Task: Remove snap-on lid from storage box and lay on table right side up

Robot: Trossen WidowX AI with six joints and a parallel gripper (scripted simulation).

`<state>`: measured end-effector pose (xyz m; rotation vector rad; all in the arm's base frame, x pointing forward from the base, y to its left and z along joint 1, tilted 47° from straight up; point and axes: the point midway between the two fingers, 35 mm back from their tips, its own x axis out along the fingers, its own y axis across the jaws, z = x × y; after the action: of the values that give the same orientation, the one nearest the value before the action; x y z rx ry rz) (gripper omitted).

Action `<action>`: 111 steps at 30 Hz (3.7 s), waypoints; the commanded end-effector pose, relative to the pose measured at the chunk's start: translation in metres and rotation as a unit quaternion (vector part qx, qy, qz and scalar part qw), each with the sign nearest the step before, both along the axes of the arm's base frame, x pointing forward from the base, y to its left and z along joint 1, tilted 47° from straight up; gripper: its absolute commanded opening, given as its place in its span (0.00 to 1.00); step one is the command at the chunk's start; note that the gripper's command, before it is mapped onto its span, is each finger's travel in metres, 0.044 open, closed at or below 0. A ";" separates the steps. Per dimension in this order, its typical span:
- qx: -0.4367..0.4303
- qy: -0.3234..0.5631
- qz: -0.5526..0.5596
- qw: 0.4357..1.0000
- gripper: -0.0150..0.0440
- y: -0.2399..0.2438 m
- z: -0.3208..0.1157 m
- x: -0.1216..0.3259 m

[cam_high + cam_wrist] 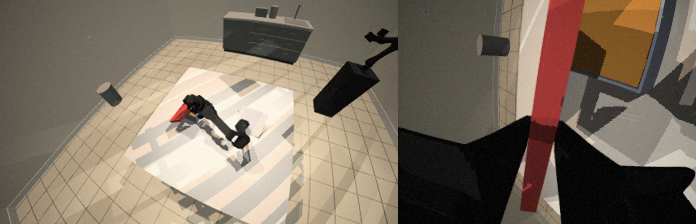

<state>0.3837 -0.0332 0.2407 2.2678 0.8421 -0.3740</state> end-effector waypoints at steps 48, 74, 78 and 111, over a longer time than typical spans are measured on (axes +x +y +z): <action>-0.003 -0.008 -0.005 1.000 0.25 0.068 0.080 -0.011; -0.002 -0.009 -0.005 1.000 0.25 0.103 0.118 -0.017; -0.002 -0.009 -0.005 1.000 0.25 0.109 0.124 -0.018; -0.001 -0.010 -0.005 1.000 0.25 0.131 0.116 -0.021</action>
<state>0.3629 0.0982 0.3552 2.2668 0.8402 -0.3598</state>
